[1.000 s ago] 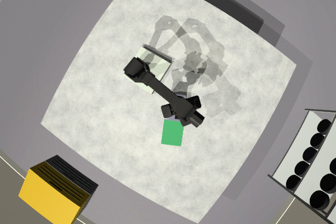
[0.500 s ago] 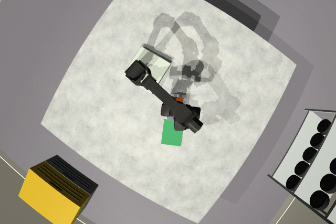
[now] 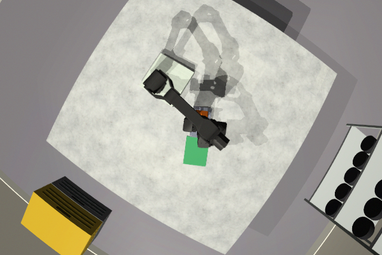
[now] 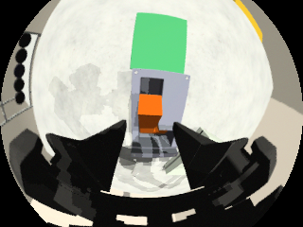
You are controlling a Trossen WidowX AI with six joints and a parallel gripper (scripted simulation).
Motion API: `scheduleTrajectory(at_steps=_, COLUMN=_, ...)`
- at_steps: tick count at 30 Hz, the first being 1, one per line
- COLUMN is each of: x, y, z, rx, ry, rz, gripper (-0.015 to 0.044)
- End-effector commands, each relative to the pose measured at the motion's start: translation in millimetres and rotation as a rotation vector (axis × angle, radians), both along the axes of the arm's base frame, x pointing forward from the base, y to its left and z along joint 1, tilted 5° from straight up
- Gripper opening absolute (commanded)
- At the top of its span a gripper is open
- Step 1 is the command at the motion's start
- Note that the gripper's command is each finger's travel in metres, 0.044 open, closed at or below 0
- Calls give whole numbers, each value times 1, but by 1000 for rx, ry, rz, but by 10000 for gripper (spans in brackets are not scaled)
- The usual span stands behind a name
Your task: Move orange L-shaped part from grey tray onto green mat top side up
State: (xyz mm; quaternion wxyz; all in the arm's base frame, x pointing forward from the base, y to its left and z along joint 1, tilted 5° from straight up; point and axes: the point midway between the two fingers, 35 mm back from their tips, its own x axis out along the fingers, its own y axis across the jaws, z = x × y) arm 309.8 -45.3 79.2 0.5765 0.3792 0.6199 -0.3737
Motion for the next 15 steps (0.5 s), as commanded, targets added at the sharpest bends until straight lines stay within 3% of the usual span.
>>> scheduleTrajectory(at_steps=1, x=0, y=-1, z=-7, rx=-5, ry=-1, rz=-3, gripper=280)
scheduleTrajectory(at_steps=15, x=-1, y=0, z=-30, rx=-5, ry=-1, rz=-3, gripper=280)
